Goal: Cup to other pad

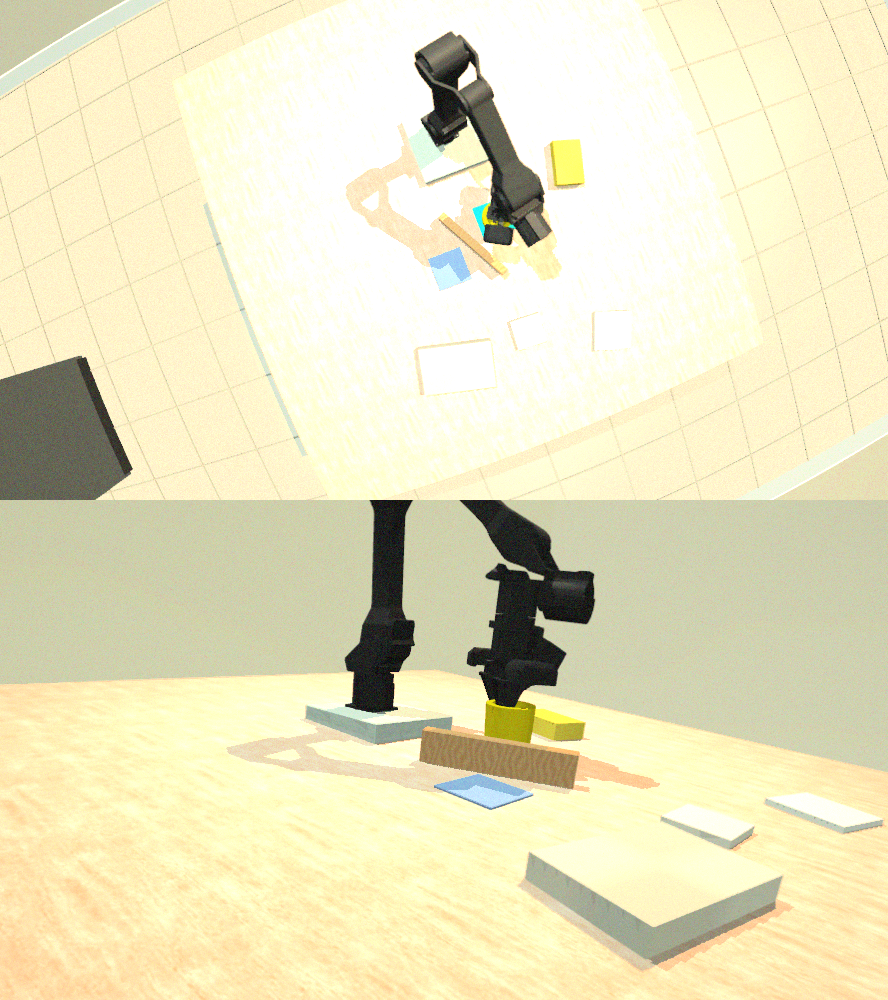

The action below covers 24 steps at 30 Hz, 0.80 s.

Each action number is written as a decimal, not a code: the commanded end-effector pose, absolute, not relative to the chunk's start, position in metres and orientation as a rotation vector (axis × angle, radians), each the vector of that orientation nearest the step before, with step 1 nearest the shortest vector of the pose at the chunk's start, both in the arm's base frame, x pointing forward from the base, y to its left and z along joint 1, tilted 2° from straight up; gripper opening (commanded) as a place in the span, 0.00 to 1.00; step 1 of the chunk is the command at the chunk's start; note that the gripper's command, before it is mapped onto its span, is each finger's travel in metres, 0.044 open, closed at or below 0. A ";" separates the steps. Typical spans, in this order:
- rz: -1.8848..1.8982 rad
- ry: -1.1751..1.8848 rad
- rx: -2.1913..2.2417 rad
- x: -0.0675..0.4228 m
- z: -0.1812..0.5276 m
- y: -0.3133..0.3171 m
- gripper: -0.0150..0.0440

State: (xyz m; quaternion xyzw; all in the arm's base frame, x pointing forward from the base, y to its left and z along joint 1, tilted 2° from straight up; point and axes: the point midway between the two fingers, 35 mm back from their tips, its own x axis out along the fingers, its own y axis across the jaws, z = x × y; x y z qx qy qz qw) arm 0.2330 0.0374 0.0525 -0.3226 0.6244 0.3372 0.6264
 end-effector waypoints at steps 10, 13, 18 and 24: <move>0.774 1.433 -0.740 0.233 0.051 0.037 0.25; 0.774 1.433 -0.740 0.233 0.051 0.037 0.25; 0.774 1.433 -0.740 0.233 0.051 0.037 0.43; 0.774 1.433 -0.740 0.233 0.051 0.037 0.50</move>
